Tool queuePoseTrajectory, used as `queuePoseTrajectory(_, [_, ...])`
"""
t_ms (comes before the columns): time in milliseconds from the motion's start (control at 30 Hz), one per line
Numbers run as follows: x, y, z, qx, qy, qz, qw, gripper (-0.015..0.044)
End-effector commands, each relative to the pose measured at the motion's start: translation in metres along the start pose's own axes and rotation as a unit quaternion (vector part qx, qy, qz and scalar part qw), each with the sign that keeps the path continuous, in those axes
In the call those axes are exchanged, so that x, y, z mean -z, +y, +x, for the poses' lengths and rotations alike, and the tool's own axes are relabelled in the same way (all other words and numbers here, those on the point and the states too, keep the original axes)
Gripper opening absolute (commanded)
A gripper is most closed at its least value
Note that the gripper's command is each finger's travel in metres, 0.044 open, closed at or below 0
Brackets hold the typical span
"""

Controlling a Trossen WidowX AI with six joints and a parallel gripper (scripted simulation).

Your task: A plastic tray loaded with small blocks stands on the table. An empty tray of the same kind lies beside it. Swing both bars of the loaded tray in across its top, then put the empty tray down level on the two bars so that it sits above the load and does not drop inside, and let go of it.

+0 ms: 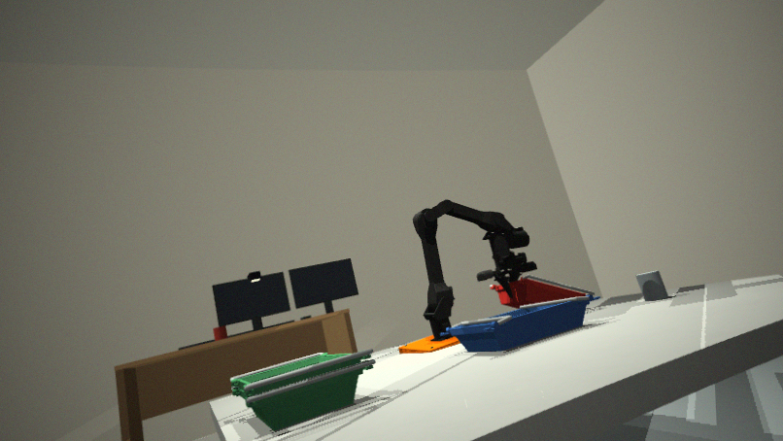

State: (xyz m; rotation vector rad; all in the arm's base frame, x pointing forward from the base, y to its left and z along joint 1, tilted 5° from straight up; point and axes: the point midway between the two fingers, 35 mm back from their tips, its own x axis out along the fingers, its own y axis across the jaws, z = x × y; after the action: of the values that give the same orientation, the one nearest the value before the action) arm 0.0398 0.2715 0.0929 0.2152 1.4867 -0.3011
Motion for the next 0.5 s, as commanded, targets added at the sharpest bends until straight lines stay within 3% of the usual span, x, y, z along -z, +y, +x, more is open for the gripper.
queuePoseTrajectory(0, [0.0, 0.004, -0.009, -0.017, 0.003, 0.002, 1.0, 0.0])
queuePoseTrajectory(467, [0.004, 0.028, -0.037, -0.018, 0.003, 0.002, 1.0, 0.0])
